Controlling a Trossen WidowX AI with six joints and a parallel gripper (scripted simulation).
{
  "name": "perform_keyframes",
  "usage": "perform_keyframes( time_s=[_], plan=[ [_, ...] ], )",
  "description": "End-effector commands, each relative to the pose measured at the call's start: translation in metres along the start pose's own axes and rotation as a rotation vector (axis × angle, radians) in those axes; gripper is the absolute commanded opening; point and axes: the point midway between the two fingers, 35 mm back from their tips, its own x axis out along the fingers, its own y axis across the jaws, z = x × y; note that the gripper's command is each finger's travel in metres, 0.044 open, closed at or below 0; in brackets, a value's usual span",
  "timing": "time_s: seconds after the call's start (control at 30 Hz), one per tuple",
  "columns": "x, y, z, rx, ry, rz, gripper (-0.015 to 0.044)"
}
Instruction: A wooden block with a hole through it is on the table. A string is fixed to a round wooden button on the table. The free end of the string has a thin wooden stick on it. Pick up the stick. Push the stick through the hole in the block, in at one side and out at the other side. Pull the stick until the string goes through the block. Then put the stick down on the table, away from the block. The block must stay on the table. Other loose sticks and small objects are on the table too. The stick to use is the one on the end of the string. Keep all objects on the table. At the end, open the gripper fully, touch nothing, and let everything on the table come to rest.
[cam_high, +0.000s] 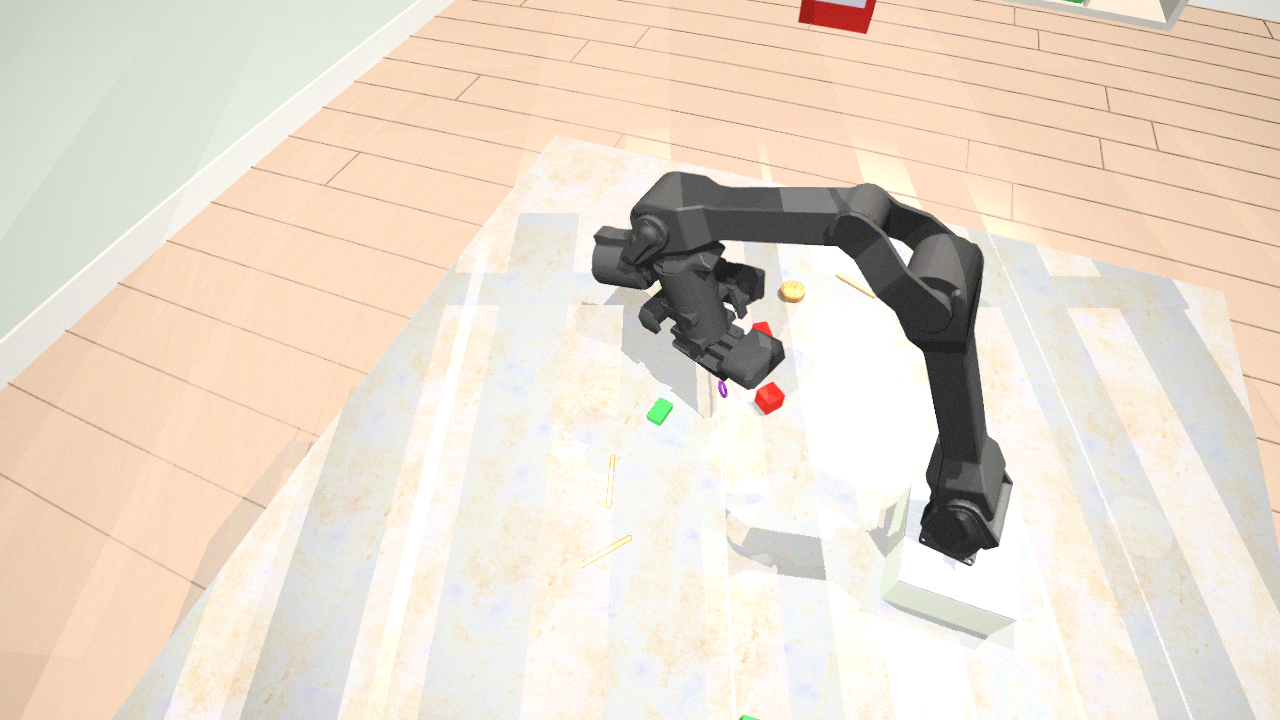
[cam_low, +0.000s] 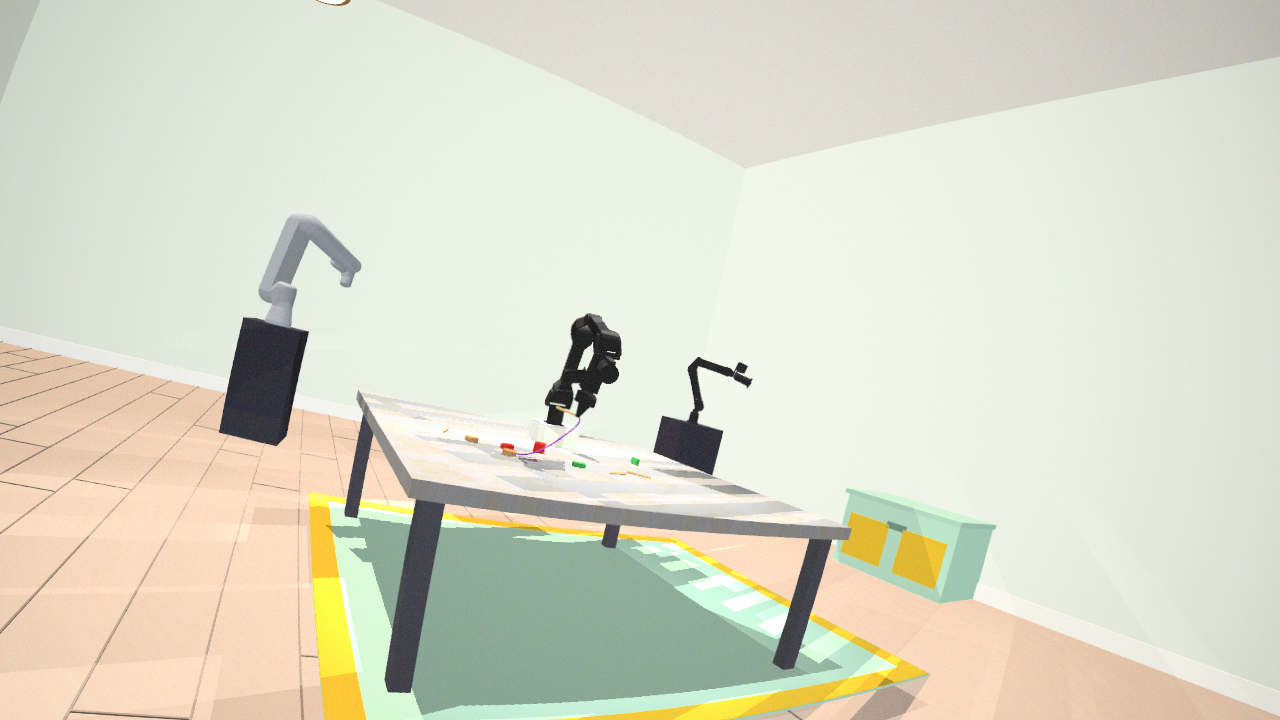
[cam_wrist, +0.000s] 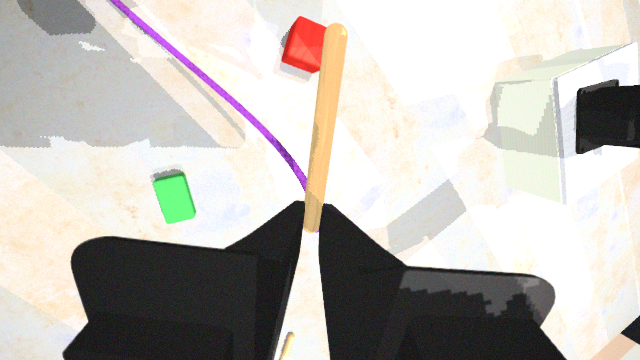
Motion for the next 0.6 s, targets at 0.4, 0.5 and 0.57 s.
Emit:
perform_keyframes(
  time_s=[0.4,0.5,0.57],
  plan=[
    [-0.0014,0.0020,-0.0013,0.540,-0.010,0.010,0.0000],
    [-0.0015,0.0022,-0.0016,0.643,-0.011,0.012,0.0000],
    [-0.0016,0.0024,-0.0018,0.712,-0.011,0.013,0.0000]
  ],
)
